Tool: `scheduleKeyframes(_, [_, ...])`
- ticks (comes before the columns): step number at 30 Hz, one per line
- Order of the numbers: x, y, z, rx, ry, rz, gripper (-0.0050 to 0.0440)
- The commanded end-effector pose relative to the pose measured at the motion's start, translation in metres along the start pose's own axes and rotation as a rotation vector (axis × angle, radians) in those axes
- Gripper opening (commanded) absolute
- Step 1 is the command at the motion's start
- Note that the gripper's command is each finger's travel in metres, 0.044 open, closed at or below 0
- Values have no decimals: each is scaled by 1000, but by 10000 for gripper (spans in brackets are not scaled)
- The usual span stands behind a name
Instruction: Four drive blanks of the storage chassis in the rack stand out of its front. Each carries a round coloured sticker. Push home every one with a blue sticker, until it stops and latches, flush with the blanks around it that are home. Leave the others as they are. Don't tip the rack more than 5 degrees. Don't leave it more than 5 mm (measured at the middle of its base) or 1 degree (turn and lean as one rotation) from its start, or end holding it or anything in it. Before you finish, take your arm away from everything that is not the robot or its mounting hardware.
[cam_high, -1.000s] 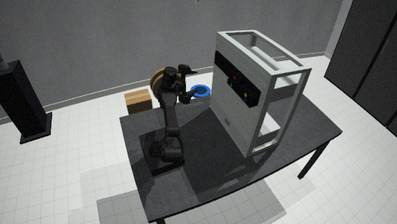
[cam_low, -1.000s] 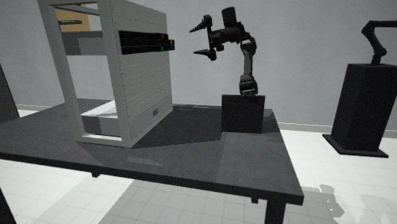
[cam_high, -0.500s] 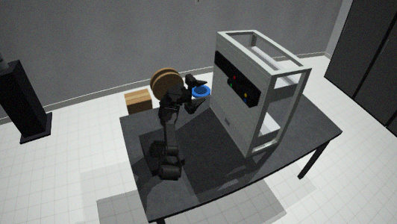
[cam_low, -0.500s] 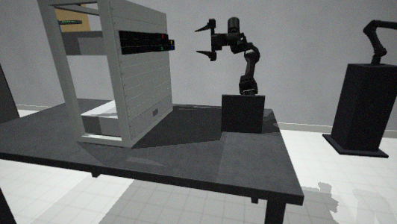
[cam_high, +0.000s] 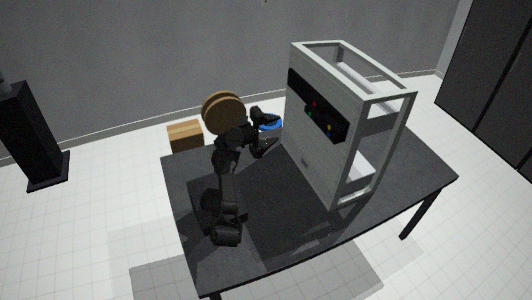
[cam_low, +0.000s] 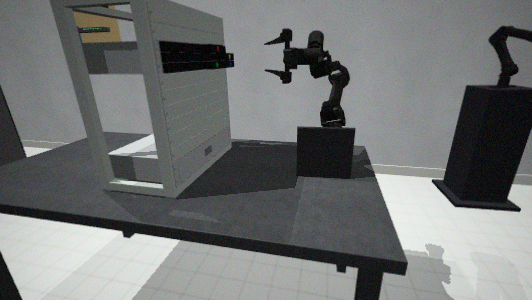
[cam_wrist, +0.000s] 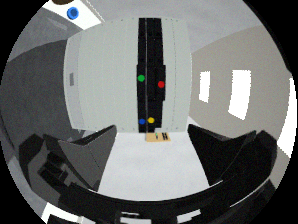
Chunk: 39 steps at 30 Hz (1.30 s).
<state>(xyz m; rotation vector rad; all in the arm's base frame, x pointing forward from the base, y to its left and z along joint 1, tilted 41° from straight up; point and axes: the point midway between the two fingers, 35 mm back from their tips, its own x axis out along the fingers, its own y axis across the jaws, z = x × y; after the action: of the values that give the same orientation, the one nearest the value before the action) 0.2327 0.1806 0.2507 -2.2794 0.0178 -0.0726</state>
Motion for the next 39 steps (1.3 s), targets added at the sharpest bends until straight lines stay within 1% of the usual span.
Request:
scheduleKeyframes(1, [0, 1, -2, -4, 9, 0, 440])
scheduleKeyframes(16, [0, 1, -1, -4, 9, 0, 440])
scheduleKeyframes(20, [5, 1, 0, -4, 9, -1, 440])
scheduleKeyframes(25, [20, -1, 6, -4, 9, -1, 440])
scheduleKeyframes(31, [50, -5, 17, -4, 9, -1, 440])
scheduleKeyframes(33, [50, -5, 17, -4, 9, -1, 440])
scheduleKeyframes(39, [83, -9, 30, -4, 9, -1, 440])
